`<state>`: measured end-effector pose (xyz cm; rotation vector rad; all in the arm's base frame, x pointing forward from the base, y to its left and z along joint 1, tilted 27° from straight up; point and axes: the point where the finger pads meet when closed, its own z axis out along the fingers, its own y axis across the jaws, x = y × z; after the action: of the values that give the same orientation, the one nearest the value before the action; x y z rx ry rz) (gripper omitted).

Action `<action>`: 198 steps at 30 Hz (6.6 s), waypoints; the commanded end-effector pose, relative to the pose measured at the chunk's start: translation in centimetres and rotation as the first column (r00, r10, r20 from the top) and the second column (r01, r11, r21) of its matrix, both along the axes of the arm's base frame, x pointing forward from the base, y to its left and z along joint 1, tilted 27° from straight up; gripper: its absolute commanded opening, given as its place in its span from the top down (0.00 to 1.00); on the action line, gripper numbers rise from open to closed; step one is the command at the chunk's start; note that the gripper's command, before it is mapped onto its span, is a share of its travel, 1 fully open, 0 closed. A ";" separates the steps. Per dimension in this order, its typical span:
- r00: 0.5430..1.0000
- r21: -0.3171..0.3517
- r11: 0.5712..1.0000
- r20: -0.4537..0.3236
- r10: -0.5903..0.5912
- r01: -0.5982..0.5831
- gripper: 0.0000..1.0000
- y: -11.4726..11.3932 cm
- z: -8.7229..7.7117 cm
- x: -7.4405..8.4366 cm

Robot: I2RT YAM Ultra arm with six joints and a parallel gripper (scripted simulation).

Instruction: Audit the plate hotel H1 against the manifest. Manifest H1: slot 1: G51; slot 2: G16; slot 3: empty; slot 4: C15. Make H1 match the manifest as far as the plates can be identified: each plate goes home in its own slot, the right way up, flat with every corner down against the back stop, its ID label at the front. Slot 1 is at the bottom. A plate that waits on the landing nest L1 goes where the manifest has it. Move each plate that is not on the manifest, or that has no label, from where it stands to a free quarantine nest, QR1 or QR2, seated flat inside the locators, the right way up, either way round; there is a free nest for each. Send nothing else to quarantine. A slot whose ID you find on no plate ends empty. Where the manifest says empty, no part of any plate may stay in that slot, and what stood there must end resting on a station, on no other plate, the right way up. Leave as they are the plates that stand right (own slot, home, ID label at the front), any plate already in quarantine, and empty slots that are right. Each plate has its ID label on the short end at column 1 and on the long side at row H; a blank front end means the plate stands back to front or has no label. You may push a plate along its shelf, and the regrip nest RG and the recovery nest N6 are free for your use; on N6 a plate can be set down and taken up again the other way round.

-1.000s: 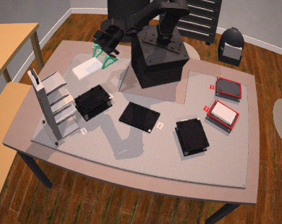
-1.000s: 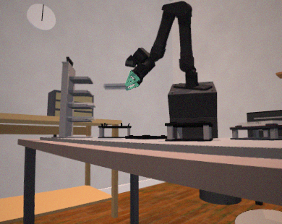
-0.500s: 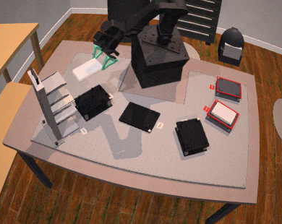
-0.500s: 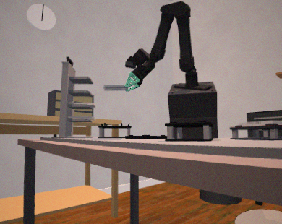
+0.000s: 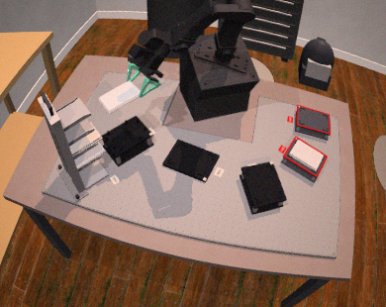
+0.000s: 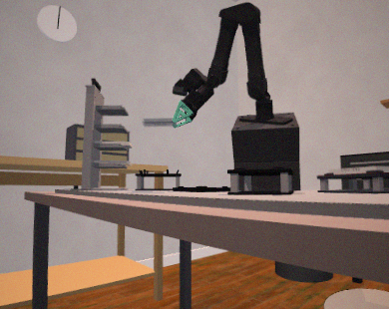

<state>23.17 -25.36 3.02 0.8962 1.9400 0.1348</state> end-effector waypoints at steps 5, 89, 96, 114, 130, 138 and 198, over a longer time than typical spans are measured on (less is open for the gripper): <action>1.000 -0.038 0.999 0.016 -0.006 0.007 0.14 -0.6 0.5 0.3; 1.000 -0.038 0.999 0.016 -0.006 0.007 0.14 0.2 -2.8 1.7; 1.000 -0.038 0.999 0.016 -0.006 0.007 0.14 0.3 -3.1 1.8; 1.000 -0.037 0.999 0.016 -0.006 0.007 0.14 0.5 -3.9 2.1; 1.000 -0.037 0.999 0.017 -0.006 0.007 0.14 0.7 -4.5 2.4; 1.000 -0.037 0.999 0.017 -0.006 0.007 0.14 0.8 -4.7 2.5; 1.000 -0.037 0.999 0.017 -0.007 0.007 0.14 1.4 -7.2 3.6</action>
<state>26.49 -23.12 -5.00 0.8967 1.9485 0.1395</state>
